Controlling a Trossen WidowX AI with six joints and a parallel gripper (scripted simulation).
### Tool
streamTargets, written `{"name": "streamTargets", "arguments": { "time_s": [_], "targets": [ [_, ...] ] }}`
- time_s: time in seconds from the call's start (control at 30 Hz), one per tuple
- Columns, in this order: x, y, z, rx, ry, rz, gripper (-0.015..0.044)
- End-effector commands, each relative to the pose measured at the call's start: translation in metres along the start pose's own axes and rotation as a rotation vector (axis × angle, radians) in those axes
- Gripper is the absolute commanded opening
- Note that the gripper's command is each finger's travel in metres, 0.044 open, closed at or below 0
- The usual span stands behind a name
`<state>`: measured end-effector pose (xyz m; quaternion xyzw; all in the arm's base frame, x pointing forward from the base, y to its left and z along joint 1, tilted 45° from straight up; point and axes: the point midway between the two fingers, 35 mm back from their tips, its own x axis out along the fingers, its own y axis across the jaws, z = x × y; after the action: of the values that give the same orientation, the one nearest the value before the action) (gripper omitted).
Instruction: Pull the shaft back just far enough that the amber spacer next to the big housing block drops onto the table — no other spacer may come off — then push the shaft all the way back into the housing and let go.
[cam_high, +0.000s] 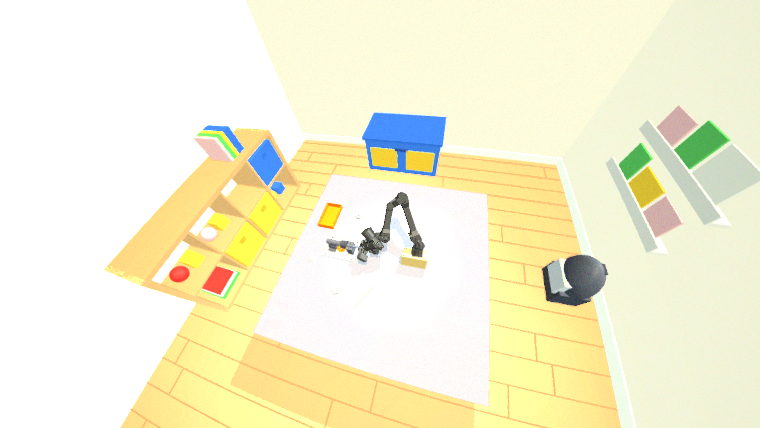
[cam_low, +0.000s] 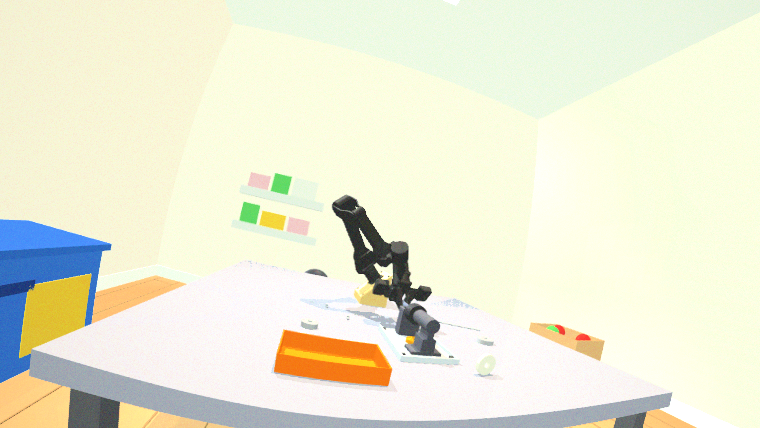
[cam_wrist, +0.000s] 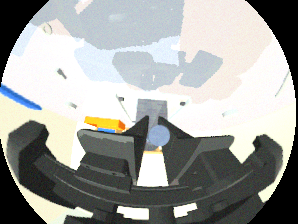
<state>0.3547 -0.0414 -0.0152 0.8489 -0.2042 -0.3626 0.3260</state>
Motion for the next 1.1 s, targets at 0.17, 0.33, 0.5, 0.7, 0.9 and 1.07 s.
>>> {"name": "streamTargets", "arguments": {
  "time_s": [0.17,0.33,0.5,0.7,0.9,1.07],
  "targets": [
    [0.0000,0.0000,0.0000,0.000,0.000,0.000,0.0000],
    [0.0000,0.0000,0.0000,0.000,0.000,0.000,0.0000],
    [0.0000,0.0000,0.0000,0.000,0.000,0.000,0.0000],
    [0.0008,0.0000,-0.0007,0.002,-0.003,0.001,0.0000],
    [0.0019,0.0001,-0.0023,0.002,-0.003,0.001,0.0000],
    [0.0029,0.0002,-0.0035,0.002,-0.003,0.001,0.0000]
  ]
}}
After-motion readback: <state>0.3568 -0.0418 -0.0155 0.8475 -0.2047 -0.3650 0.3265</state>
